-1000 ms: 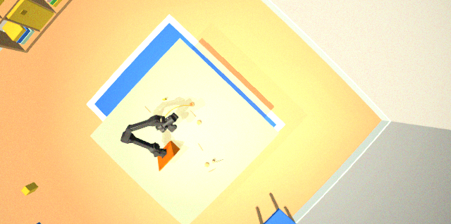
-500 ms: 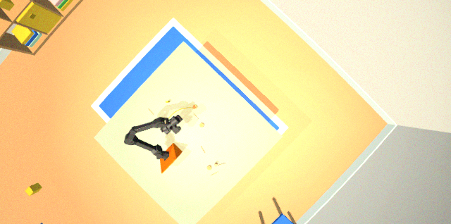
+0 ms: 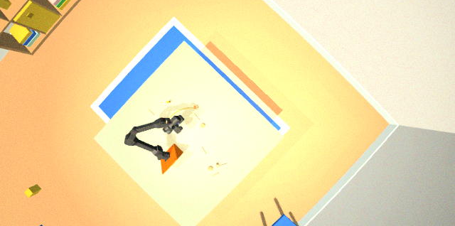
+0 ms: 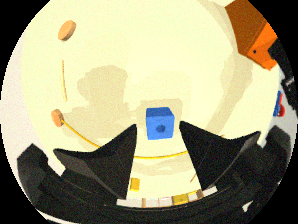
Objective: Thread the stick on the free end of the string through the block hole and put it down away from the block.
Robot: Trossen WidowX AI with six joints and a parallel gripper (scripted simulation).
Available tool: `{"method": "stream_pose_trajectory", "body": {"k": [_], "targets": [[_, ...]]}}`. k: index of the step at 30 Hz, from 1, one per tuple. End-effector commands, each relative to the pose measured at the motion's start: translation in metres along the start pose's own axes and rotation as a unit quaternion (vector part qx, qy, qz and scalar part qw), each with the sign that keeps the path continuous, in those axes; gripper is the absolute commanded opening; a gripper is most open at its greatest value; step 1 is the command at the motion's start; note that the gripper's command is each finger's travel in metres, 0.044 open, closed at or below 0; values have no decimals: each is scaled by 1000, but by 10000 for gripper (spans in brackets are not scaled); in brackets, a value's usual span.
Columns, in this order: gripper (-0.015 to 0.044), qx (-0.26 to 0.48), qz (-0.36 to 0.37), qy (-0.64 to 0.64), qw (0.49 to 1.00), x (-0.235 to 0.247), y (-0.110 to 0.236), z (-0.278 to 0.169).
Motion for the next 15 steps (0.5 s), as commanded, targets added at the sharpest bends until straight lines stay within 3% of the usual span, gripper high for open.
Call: {"method": "stream_pose_trajectory", "body": {"k": [1,8,15], "targets": [[243,3,-1,0,1000,-2,-6,-2],[243,3,-1,0,1000,-2,-10,-2],[79,1,-1,0,1000,-1,-9,-1]]}}
Point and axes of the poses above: the point midway between the two fingers, 35 mm back from their tips, its own y axis back along the fingers, its own x axis across the jaws, z = x × y, the point moved 3 cm from there along y, back along the fingers, and after that the axes turned 6 degrees about y, right-handed, at the moved point
